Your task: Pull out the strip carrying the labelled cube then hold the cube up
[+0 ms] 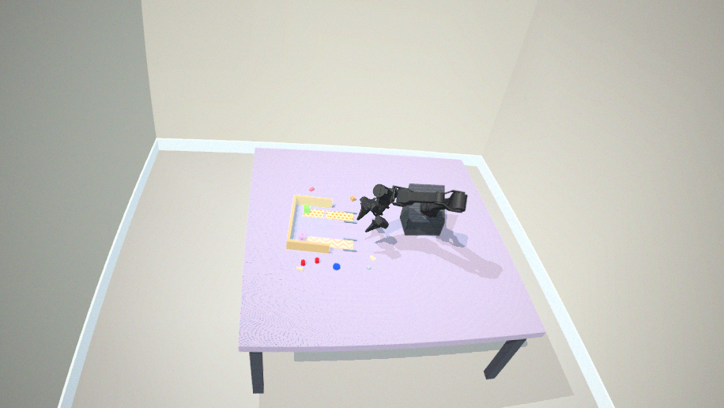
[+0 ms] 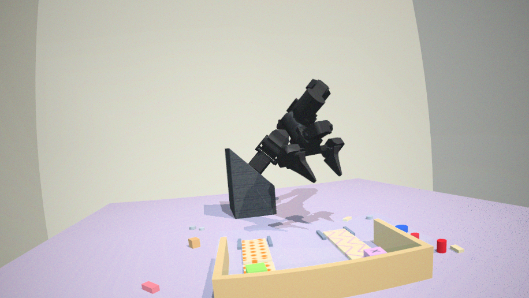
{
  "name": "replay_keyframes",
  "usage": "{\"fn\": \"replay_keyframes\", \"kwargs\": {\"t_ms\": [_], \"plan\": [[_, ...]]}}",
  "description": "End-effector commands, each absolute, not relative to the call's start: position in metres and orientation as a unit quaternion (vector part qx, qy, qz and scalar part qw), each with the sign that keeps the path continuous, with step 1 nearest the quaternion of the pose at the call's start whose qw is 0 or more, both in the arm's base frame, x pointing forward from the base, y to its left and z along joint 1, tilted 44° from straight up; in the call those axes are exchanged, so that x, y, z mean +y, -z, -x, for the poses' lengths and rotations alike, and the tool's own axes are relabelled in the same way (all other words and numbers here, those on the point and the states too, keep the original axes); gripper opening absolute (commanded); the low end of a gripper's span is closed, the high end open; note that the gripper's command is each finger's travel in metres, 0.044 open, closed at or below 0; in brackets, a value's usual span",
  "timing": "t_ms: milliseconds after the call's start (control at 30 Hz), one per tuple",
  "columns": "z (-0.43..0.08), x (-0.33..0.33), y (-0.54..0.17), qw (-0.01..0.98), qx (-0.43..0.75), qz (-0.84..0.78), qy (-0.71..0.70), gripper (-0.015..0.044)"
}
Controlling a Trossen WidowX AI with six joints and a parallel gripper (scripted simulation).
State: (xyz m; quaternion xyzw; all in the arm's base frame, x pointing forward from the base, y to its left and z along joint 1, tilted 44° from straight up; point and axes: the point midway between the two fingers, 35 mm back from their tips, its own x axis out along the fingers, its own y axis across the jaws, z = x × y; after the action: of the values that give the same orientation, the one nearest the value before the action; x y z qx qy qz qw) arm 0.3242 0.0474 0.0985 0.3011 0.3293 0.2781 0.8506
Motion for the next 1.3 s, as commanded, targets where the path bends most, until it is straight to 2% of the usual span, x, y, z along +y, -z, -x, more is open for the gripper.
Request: {"fn": "replay_keyframes", "kwargs": {"t_ms": [0,167,800,1267], "plan": [[-0.321,-0.006,-0.083,0.872,0.3,-0.331,-0.199,0.04],[-0.304,-0.069,-0.069,0.891,0.256,-0.36,-0.101,0.04],[-0.303,-0.071,-0.069,0.892,0.255,-0.361,-0.097,0.04],[-0.378,-0.002,-0.062,0.775,0.482,-0.371,-0.172,0.0033]]}}
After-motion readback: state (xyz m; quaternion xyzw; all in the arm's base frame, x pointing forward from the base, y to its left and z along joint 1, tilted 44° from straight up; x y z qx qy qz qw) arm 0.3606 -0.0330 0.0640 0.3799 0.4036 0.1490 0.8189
